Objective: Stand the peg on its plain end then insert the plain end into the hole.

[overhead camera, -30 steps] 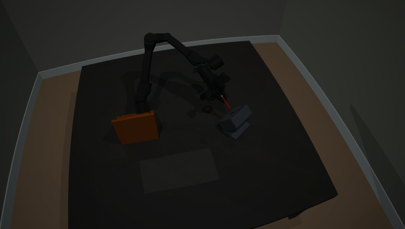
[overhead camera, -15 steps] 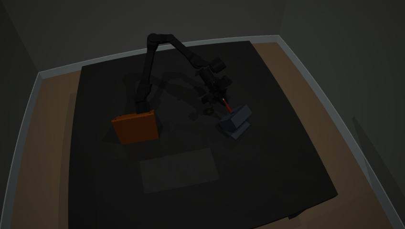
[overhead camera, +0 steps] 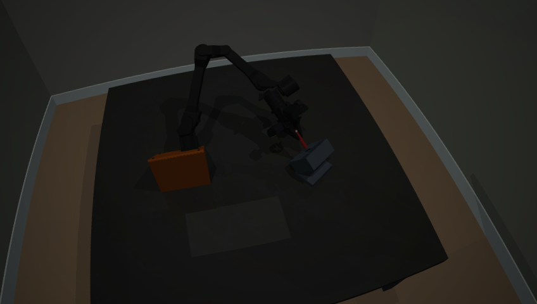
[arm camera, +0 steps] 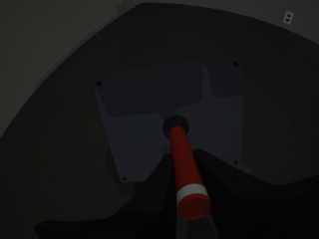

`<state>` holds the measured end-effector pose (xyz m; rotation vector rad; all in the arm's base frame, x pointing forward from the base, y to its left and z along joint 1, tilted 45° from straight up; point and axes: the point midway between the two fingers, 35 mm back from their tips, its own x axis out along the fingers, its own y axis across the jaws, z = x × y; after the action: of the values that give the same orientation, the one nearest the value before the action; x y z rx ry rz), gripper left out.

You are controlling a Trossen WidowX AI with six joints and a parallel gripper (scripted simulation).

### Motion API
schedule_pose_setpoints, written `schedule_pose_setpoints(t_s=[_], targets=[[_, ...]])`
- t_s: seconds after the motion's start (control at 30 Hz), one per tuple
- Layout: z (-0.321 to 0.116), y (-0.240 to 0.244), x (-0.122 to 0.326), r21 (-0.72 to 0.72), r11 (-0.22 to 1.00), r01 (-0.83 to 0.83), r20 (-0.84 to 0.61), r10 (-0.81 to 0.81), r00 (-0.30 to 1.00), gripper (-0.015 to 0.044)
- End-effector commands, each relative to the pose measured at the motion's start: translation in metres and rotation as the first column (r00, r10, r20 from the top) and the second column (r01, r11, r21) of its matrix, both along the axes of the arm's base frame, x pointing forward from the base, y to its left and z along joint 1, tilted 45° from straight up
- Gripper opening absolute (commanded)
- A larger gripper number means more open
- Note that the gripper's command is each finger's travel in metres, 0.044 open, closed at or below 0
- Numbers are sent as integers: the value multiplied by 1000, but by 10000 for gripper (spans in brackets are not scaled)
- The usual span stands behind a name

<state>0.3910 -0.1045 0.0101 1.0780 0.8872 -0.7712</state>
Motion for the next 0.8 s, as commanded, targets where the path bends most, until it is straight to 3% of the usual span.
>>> schedule_pose_setpoints(t_s=[0.0, 0.77], targets=[[-2, 0, 0, 0, 1000, 0, -2, 0, 1000, 0], [-11, -3, 7, 0, 1000, 0, -1, 0, 1000, 0]])
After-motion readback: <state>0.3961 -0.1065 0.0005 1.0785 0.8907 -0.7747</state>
